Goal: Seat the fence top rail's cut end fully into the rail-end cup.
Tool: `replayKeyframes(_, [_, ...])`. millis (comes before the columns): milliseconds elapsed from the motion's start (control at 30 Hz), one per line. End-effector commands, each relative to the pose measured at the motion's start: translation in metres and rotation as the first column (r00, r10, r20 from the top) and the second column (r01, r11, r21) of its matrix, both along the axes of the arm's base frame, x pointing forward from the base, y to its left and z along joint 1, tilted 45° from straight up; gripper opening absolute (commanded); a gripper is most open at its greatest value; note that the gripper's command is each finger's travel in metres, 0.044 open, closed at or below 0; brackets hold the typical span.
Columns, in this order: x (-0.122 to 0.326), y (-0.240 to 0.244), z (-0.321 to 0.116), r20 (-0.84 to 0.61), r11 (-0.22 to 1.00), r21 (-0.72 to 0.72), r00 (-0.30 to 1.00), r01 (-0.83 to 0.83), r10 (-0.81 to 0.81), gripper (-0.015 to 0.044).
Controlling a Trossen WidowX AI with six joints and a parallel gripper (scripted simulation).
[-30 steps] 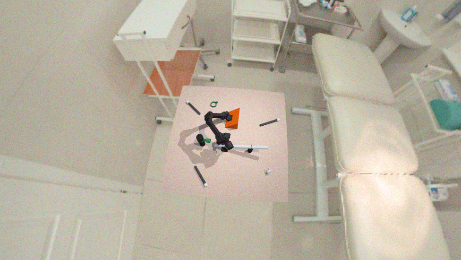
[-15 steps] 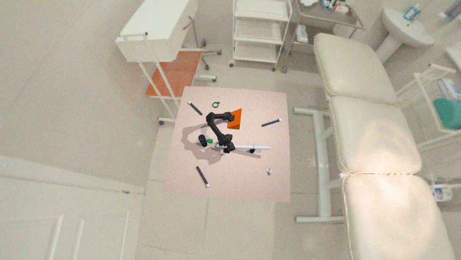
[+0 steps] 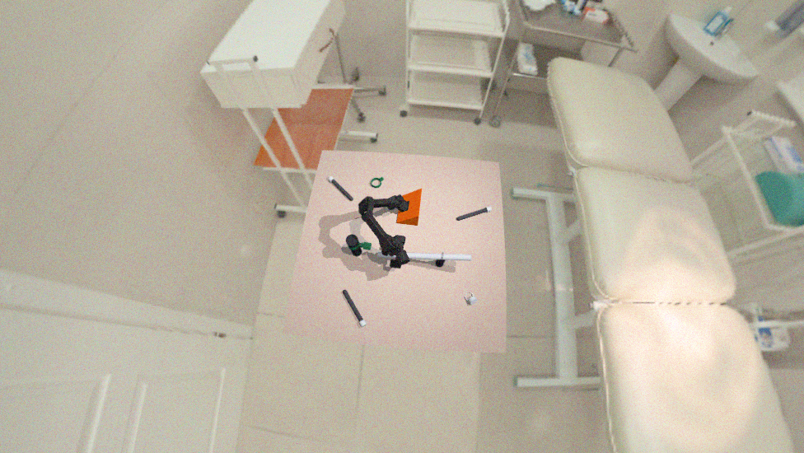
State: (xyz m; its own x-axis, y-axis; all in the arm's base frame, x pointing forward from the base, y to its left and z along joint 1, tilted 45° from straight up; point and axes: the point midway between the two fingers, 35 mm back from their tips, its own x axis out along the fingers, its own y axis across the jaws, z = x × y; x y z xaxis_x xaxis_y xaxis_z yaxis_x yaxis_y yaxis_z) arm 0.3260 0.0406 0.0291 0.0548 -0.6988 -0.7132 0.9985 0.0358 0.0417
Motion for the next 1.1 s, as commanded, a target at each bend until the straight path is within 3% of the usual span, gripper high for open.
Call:
replayKeyframes(0, [-0.0006, -0.0054, -0.0046, -0.004, 1.000, -0.005, 1.000, -0.003, 0.003, 0.0440])
replayKeyframes(300, [-0.0010, -0.0142, -0.0126, -0.004, 1.000, -0.007, 1.000, -0.003, 0.003, 0.0440])
replayKeyframes(633, [-0.0007, -0.0141, -0.0128, -0.004, 1.000, -0.006, 1.000, -0.003, 0.003, 0.0177])
replayKeyframes(900, [-0.0007, -0.0141, -0.0128, -0.004, 1.000, -0.006, 1.000, -0.003, 0.003, 0.0124])
replayKeyframes(1067, [-0.0020, -0.0103, -0.0093, -0.004, 1.000, -0.006, 1.000, -0.003, 0.003, 0.0000])
